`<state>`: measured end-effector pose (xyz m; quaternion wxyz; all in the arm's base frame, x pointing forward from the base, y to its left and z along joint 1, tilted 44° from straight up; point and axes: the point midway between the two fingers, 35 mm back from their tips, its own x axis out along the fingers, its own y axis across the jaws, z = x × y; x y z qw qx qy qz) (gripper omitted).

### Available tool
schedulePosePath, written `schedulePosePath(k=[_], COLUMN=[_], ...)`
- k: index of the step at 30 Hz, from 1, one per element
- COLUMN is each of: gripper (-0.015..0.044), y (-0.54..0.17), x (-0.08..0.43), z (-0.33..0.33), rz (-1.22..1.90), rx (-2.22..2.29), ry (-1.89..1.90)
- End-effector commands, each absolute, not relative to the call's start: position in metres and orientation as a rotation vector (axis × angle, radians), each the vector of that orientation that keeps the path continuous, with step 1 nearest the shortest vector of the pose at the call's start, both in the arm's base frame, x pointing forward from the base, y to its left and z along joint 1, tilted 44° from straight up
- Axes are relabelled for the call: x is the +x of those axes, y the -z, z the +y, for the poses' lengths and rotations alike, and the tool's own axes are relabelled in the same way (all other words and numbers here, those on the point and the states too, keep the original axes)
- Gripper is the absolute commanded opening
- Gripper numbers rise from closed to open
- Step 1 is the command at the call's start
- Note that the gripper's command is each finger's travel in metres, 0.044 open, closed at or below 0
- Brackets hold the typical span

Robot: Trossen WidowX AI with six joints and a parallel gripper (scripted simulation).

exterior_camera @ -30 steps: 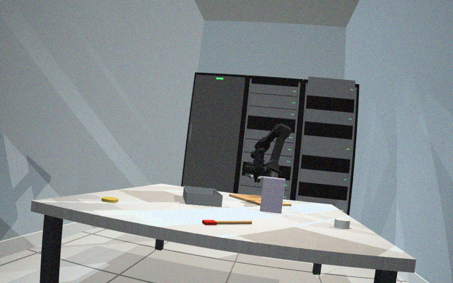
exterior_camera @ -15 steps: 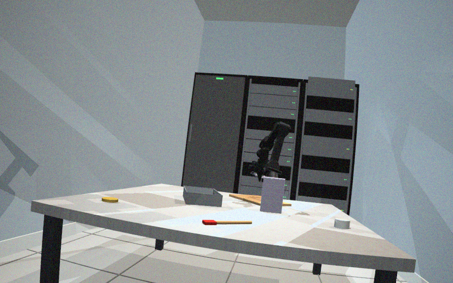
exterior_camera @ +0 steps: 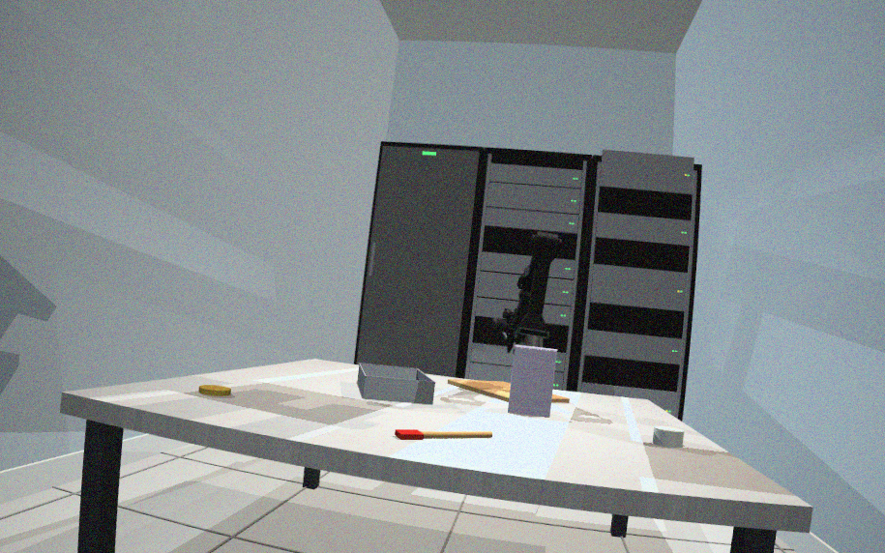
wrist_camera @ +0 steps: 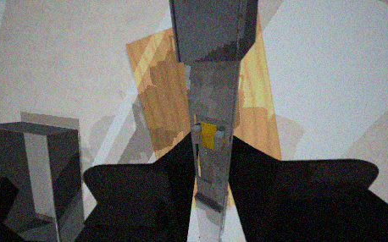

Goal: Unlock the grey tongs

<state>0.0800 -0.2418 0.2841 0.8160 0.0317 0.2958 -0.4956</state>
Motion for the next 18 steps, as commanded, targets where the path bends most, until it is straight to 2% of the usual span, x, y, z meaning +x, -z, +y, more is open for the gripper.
schedulePosePath(k=[1, 18], gripper=[-0.0150, -0.0150], y=[-0.291, -0.306], x=[0.078, 0.068], z=[-0.239, -0.218], rz=[0.543, 0.246], rx=[0.036, -0.177], ry=[1.051, 0.995])
